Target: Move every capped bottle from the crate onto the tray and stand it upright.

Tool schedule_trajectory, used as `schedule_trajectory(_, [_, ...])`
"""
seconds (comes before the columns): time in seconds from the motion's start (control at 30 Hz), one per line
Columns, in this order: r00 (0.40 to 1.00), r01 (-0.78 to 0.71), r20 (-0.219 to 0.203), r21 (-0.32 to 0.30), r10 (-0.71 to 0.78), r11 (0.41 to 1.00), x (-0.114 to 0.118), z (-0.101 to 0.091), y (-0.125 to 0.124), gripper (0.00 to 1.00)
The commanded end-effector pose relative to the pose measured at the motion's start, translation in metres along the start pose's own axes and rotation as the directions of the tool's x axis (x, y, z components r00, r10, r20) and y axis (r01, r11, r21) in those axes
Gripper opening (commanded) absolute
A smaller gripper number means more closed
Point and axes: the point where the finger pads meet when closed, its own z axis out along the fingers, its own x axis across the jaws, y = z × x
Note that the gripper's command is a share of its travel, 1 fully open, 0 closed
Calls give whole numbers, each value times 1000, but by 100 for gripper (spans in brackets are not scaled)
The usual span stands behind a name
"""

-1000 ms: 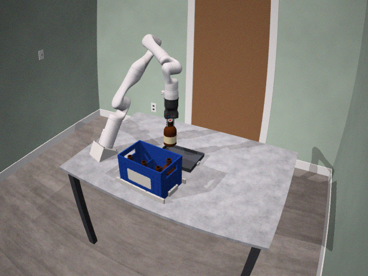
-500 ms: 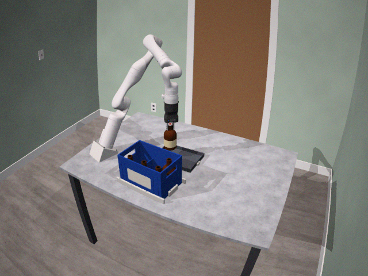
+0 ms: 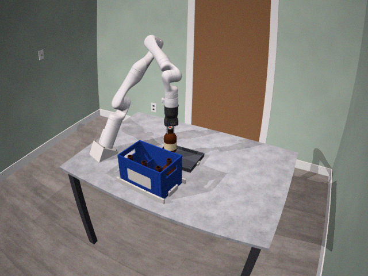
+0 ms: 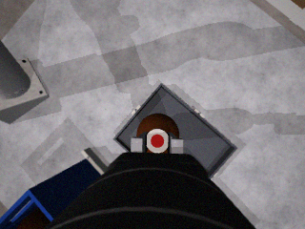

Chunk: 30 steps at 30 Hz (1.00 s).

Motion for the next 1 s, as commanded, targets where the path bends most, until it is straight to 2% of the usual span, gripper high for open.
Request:
schedule_trajectory(0.0, [1000,6,0,8,-6,1000,0,9,-2,0])
schedule_trajectory(0.1, [1000,1,0,1,-1,1000,0,5,0,0])
schedule_trajectory(0.97, [1000,4,1,7,-4,1000,0,13,-2,0])
